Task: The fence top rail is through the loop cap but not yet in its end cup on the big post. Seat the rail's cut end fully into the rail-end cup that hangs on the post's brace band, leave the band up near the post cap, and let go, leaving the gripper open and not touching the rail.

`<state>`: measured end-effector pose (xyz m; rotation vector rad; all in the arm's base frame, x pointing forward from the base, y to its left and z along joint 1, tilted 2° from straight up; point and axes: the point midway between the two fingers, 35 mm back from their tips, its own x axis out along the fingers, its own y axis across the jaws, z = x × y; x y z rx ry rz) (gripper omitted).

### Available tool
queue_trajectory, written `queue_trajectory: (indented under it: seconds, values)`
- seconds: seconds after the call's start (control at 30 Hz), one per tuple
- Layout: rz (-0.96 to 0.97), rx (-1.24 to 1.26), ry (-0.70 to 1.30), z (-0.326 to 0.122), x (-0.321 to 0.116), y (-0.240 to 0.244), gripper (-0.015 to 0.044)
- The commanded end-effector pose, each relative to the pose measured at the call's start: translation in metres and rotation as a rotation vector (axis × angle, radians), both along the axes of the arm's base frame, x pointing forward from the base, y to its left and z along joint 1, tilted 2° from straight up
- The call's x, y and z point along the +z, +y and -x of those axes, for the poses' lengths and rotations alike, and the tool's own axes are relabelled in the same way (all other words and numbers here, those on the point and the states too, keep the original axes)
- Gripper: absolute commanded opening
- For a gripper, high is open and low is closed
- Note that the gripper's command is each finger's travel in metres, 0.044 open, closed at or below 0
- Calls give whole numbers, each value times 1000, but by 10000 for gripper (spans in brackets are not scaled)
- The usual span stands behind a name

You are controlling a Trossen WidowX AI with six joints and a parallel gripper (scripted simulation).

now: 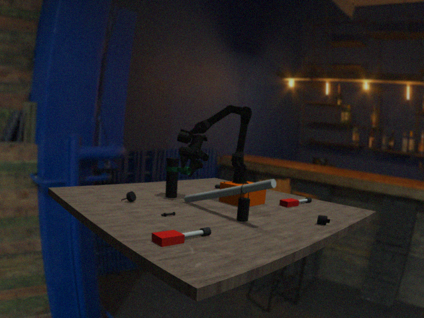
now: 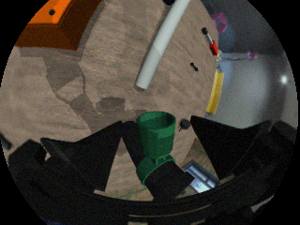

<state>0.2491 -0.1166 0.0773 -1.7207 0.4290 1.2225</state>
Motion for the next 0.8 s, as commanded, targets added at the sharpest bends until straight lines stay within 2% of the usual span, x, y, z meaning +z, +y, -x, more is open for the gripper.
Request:
queue_trajectory:
  seconds: [0.0,0.33,0.77]
  values:
    - [-5,-5,11,-2,-9,2,440]
    - [-6,-5,10,-6,-19,6,440]
    - [-6,-5,10,-6,-19,6,99]
